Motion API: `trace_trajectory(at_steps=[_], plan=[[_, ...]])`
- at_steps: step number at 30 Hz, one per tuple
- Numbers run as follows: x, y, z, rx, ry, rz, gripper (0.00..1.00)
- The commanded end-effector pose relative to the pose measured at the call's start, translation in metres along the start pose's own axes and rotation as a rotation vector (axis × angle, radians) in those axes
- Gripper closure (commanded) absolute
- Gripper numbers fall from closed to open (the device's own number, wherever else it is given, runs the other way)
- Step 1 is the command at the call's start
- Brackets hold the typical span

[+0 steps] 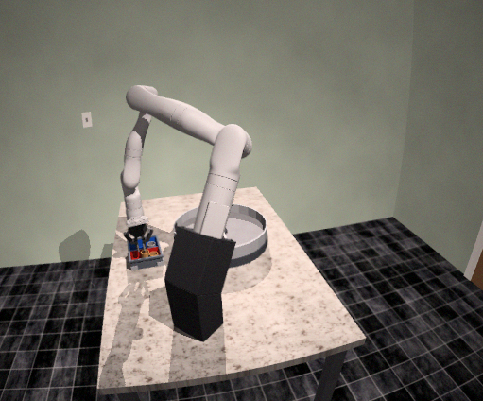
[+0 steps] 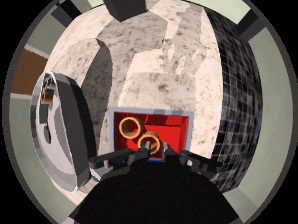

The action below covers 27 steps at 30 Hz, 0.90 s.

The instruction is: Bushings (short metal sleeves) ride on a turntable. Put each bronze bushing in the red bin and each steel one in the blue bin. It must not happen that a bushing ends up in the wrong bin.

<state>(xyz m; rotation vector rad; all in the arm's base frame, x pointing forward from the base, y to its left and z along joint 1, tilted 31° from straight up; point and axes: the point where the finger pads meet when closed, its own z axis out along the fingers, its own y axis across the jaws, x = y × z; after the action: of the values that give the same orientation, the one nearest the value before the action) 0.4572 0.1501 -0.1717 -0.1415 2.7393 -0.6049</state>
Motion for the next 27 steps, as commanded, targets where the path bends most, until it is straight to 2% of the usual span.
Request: trace_trajectory(at_steps=[1,6,11,14,19,27], plan=[[-0.001,0.001,-0.001,-0.002,-0.002,0.000,0.81],[-0.001,0.001,-0.001,-0.002,-0.002,0.000,0.81],[-0.001,0.001,-0.057,-0.002,-0.002,0.000,0.81],[-0.001,0.001,-0.057,-0.002,-0.002,0.000,0.81],[0.000,0.000,-0.111,0.000,0.000,0.000,0.81],[-0.001,0.001,-0.113,-0.002,-0.002,0.000,0.81]])
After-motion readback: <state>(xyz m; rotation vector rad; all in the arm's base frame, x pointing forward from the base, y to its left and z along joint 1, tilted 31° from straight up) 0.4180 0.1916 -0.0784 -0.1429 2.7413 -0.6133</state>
